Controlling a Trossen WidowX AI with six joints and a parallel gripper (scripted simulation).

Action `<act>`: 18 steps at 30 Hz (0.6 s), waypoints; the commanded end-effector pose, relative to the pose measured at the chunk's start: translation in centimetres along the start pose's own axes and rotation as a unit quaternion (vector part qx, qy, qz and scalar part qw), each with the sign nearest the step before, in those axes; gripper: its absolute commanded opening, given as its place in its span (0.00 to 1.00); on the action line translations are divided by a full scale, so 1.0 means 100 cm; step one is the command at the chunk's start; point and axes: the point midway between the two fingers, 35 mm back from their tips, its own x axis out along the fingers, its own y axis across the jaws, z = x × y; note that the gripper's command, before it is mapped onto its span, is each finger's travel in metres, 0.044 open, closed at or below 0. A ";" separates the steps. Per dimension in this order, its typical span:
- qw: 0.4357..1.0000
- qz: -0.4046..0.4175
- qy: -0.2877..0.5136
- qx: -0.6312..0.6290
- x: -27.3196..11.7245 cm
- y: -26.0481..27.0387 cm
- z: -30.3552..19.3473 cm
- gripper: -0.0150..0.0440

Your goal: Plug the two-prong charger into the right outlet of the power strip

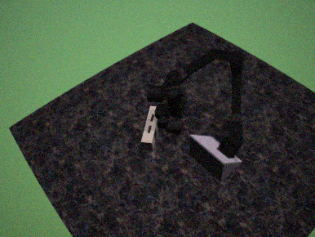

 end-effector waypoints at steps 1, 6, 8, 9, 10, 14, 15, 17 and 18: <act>0.998 0.005 -0.063 0.003 -0.017 -0.001 0.004 1.00; 0.976 0.004 -0.217 0.002 -0.059 -0.003 0.013 1.00; 0.962 -0.001 -0.274 0.000 -0.075 -0.003 0.015 1.00; 0.957 -0.003 -0.289 -0.001 -0.080 -0.004 0.015 1.00; 0.956 -0.004 -0.295 -0.002 -0.082 -0.004 0.015 1.00; 0.956 -0.004 -0.295 -0.002 -0.082 -0.004 0.015 1.00; 0.956 -0.004 -0.295 -0.002 -0.082 -0.004 0.015 1.00; 0.956 -0.004 -0.295 -0.002 -0.082 -0.004 0.015 1.00; 0.956 -0.004 -0.295 -0.002 -0.082 -0.004 0.015 1.00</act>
